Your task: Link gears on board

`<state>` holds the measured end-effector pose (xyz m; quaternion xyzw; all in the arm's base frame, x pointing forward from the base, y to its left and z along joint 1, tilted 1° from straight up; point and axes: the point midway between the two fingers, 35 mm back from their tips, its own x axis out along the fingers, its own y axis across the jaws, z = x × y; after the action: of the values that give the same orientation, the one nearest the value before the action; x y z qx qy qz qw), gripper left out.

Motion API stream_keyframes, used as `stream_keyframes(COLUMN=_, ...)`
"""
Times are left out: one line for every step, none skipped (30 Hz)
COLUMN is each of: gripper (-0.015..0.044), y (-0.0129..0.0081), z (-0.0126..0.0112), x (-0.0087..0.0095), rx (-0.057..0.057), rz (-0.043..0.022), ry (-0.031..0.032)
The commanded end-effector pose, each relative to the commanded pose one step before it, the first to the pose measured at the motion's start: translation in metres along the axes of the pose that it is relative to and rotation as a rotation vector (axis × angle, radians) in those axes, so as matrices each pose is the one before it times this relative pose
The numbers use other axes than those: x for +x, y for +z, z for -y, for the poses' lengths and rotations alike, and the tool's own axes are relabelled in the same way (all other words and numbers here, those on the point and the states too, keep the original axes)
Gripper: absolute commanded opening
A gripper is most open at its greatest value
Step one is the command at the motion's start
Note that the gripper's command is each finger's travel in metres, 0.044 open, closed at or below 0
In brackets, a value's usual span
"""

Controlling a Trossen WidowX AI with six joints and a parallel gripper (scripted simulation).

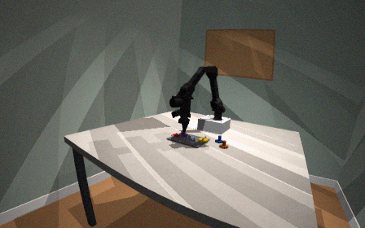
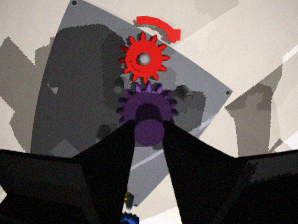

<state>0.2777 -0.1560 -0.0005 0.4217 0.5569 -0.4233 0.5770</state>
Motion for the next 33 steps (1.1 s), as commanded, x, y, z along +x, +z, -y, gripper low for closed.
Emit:
stream_keyframes(gripper=0.0, y=0.00014, z=0.00088, x=0.00137, rx=-0.0867, rz=0.00161, ry=-0.00132)
stream_keyframes(gripper=0.0, y=0.00012, z=0.00012, x=0.00018, rx=-0.0148, rz=0.00001, ry=-0.00001)
stream_keyframes(gripper=0.0, y=0.00019, z=0.00011, x=0.00026, rx=-0.0168, rz=0.00002, ry=-0.00001)
stream_keyframes(gripper=0.0, y=0.0002, z=0.00005, x=0.00026, rx=-0.0122, rz=0.00002, ry=0.0)
stream_keyframes(gripper=0.0, y=0.00025, z=-0.00002, x=0.00035, rx=-0.0101, rz=0.00002, ry=0.0)
stream_keyframes(gripper=0.0, y=0.00018, z=-0.0001, x=0.00031, rx=-0.0028, rz=0.00001, ry=0.00001)
stream_keyframes(gripper=0.0, y=0.00008, z=-0.0001, x=0.0002, rx=0.0011, rz=0.0, ry=0.00001)
stream_keyframes(gripper=0.0, y=0.00008, z=-0.00016, x=0.00028, rx=0.0042, rz=0.0, ry=0.00001)
stream_keyframes(gripper=0.0, y=0.00004, z=-0.0002, x=0.00031, rx=0.0077, rz=0.0, ry=0.00001)
stream_keyframes(gripper=0.0, y=-0.00001, z=-0.00013, x=0.00019, rx=0.0067, rz=0.0, ry=0.00001)
stream_keyframes(gripper=0.0, y=-0.00004, z=-0.00014, x=0.00022, rx=0.0096, rz=-0.00001, ry=0.00001)
stream_keyframes(gripper=0.0, y=-0.00009, z=-0.00016, x=0.00027, rx=0.0137, rz=-0.00001, ry=0.00001)
stream_keyframes(gripper=0.0, y=-0.00014, z=-0.00015, x=0.0003, rx=0.0178, rz=-0.00001, ry=0.00001)
stream_keyframes(gripper=0.0, y=-0.00012, z=-0.00008, x=0.00022, rx=0.0149, rz=-0.00001, ry=0.0)
stream_keyframes(gripper=0.0026, y=0.00002, z=0.00002, x=-0.00017, rx=0.0039, rz=0.0, ry=0.0)
stream_keyframes(gripper=0.0052, y=0.00003, z=0.00004, x=-0.00029, rx=0.0068, rz=0.0, ry=0.0)
stream_keyframes(gripper=0.0079, y=0.00004, z=0.00006, x=-0.00044, rx=0.0101, rz=0.0, ry=0.0)
stream_keyframes(gripper=0.0105, y=0.00006, z=0.00009, x=-0.00061, rx=0.0141, rz=0.00001, ry=0.0)
stream_keyframes(gripper=0.0131, y=0.00006, z=0.0001, x=-0.00065, rx=0.0151, rz=0.00001, ry=-0.00001)
stream_keyframes(gripper=0.014, y=0.00007, z=0.00011, x=-0.00073, rx=0.0169, rz=0.00001, ry=-0.00001)
stream_keyframes(gripper=0.014, y=0.00008, z=0.00012, x=-0.00084, rx=0.0194, rz=0.00001, ry=-0.00001)
stream_keyframes(gripper=0.014, y=0.00007, z=0.00012, x=-0.00078, rx=0.0181, rz=0.00001, ry=-0.00001)
stream_keyframes(gripper=0.014, y=0.00011, z=-0.00011, x=-0.00182, rx=0.0006, rz=0.00001, ry=0.00002)
stream_keyframes(gripper=0.014, y=0.00017, z=-0.00017, x=-0.0031, rx=0.0011, rz=0.00002, ry=0.00003)
stream_keyframes(gripper=0.014, y=0.0002, z=-0.0002, x=-0.00463, rx=0.0016, rz=0.00003, ry=0.00003)
stream_keyframes(gripper=0.014, y=0.00019, z=-0.00019, x=-0.00657, rx=0.0022, rz=0.00003, ry=0.00004)
stream_keyframes(gripper=0.014, y=0.00009, z=-0.00007, x=-0.00687, rx=0.0023, rz=0.00003, ry=0.00003)
stream_keyframes(gripper=0.014, y=-0.00004, z=0.00007, x=-0.00764, rx=0.0025, rz=0.00002, ry=0.00002)
stream_keyframes(gripper=0.014, y=-0.00019, z=0.00022, x=-0.00771, rx=0.0025, rz=0.00001, ry=0.00001)
stream_keyframes(gripper=0.014, y=-0.00021, z=0.00023, x=-0.00512, rx=0.0017, rz=0.0, ry=0.0)
stream_keyframes(gripper=0.014, y=-0.00008, z=0.0001, x=-0.00174, rx=0.0006, rz=0.0, ry=0.0)
stream_keyframes(gripper=0.014, y=0.0, z=0.0, x=0.0, rx=0.0, rz=0.0, ry=0.0)
stream_keyframes(gripper=0.014, y=0.0, z=0.0, x=0.0, rx=0.0, rz=0.0, ry=0.0)
